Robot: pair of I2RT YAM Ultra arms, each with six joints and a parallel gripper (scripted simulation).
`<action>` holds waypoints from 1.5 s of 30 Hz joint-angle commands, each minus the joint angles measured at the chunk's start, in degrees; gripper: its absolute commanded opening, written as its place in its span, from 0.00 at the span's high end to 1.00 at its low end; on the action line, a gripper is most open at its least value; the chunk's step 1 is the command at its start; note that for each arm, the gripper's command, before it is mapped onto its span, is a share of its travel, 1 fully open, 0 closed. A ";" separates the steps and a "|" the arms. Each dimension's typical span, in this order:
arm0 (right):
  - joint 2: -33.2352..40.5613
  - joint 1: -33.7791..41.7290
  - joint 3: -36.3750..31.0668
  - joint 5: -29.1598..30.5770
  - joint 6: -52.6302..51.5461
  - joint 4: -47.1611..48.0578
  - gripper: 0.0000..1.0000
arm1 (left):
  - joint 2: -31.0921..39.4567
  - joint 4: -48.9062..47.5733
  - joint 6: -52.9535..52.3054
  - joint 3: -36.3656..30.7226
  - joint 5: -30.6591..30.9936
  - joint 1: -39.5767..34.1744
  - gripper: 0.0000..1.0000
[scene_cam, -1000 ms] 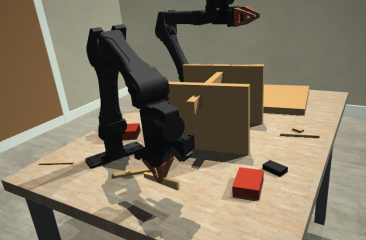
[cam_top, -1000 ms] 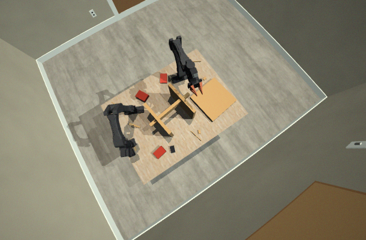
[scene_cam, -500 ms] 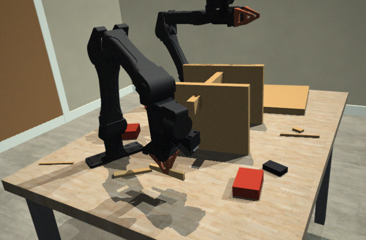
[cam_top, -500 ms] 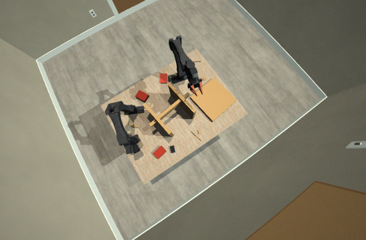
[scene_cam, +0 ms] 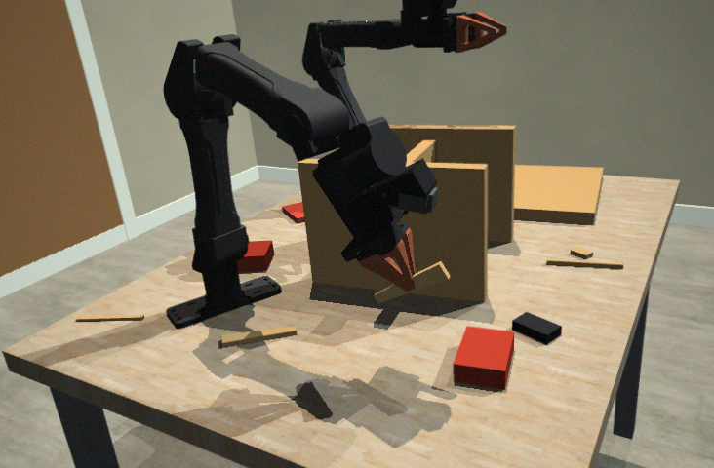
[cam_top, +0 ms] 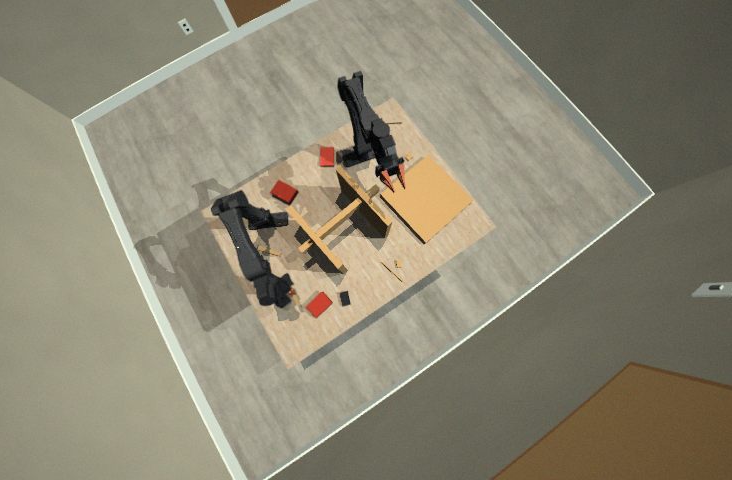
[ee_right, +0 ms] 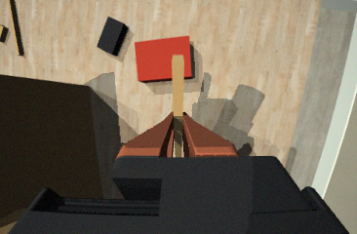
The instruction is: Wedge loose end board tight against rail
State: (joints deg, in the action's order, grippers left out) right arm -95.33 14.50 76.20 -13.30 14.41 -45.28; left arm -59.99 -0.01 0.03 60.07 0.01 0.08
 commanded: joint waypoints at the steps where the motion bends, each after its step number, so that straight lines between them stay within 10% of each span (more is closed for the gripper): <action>1: 2.46 1.16 -0.63 -2.75 -1.02 6.85 0.97 | 0.32 -1.21 -0.36 1.75 -0.35 -0.61 0.60; 45: 16.13 21.63 -8.20 -21.60 -8.13 42.26 0.97 | 0.32 -1.21 -0.36 1.75 -0.35 -0.61 0.60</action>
State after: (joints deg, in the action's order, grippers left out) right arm -81.87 34.89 68.90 -33.19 6.96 -7.18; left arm -59.99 -0.01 0.03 60.07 0.01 0.08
